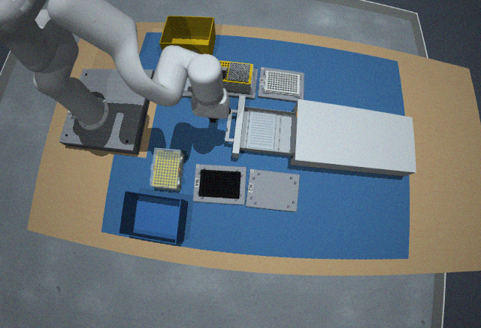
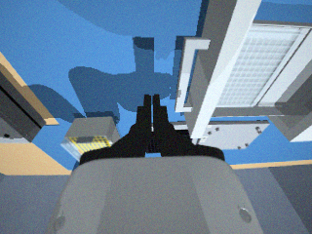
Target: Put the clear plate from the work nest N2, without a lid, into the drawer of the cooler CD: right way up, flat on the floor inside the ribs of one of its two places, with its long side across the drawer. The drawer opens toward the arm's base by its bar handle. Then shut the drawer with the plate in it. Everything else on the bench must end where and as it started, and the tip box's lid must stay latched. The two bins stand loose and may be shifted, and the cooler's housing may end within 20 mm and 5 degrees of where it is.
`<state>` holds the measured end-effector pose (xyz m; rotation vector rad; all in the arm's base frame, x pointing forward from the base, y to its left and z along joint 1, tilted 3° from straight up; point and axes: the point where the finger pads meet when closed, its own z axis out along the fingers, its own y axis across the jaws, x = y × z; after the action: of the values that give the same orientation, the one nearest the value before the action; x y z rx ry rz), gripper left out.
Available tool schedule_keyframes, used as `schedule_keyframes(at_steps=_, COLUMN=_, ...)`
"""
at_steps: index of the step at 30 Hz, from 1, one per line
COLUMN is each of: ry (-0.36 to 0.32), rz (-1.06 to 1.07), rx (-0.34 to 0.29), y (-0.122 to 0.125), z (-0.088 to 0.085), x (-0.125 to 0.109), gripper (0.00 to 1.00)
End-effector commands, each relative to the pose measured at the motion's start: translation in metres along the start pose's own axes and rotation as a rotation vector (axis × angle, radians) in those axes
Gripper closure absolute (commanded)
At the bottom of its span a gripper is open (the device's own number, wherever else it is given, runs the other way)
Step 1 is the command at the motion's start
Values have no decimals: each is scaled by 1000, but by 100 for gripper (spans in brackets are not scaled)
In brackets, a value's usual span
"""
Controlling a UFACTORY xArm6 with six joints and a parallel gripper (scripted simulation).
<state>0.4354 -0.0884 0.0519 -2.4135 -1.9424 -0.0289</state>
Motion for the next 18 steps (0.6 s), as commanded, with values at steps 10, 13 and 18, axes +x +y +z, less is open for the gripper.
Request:
schedule_keyframes(at_steps=10, ry=0, rz=0, rx=-5, y=2, z=19, x=0, gripper=100)
schedule_keyframes(at_steps=13, ry=0, rz=0, rx=-5, y=2, z=24, x=0, gripper=100)
schedule_keyframes(at_steps=18, ry=0, rz=0, rx=-5, y=2, z=29, x=0, gripper=100)
